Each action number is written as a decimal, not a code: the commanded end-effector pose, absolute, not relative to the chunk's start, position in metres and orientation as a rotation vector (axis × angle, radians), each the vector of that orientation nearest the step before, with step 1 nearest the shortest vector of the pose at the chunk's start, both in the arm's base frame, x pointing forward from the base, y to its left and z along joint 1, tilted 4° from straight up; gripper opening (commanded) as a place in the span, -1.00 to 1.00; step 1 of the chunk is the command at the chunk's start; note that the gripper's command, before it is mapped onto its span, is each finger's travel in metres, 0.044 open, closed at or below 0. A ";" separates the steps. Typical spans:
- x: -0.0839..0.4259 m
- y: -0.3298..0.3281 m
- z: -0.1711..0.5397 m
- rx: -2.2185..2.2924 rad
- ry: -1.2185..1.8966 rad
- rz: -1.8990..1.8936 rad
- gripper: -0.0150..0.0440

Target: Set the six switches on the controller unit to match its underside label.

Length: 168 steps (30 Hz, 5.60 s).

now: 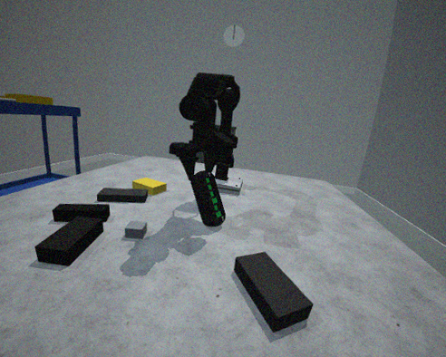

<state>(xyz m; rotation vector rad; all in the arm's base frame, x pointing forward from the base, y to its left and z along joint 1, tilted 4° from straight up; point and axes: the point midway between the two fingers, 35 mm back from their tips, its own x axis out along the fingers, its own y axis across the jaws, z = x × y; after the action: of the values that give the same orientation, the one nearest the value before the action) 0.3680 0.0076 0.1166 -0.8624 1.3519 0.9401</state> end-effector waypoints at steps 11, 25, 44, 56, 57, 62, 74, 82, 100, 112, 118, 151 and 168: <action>0.363 -0.001 0.109 -0.869 1.355 0.950 0.65; 0.359 -0.009 0.104 -0.869 1.356 0.950 0.65; 0.354 -0.021 0.096 -0.870 1.357 0.949 0.65; 0.351 -0.028 0.091 -0.870 1.357 0.949 0.65; 0.351 -0.028 0.090 -0.870 1.357 0.949 0.65; 0.349 -0.031 0.088 -0.870 1.357 0.949 0.65; 0.347 -0.037 0.081 -0.871 1.358 0.949 0.65; 0.345 -0.041 0.077 -0.871 1.358 0.949 0.65; 0.341 -0.049 0.066 -0.871 1.359 0.948 0.65; 0.339 -0.054 0.058 -0.871 1.359 0.948 0.65; 0.338 -0.056 0.054 -0.871 1.359 0.948 0.65; 0.335 -0.062 0.031 -0.872 1.360 0.948 0.65; 0.334 -0.061 0.019 -0.872 1.360 0.948 0.65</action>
<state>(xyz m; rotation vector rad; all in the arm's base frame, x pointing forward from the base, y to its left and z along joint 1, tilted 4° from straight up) 0.3341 -0.0640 0.0220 -0.8704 1.3673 0.9353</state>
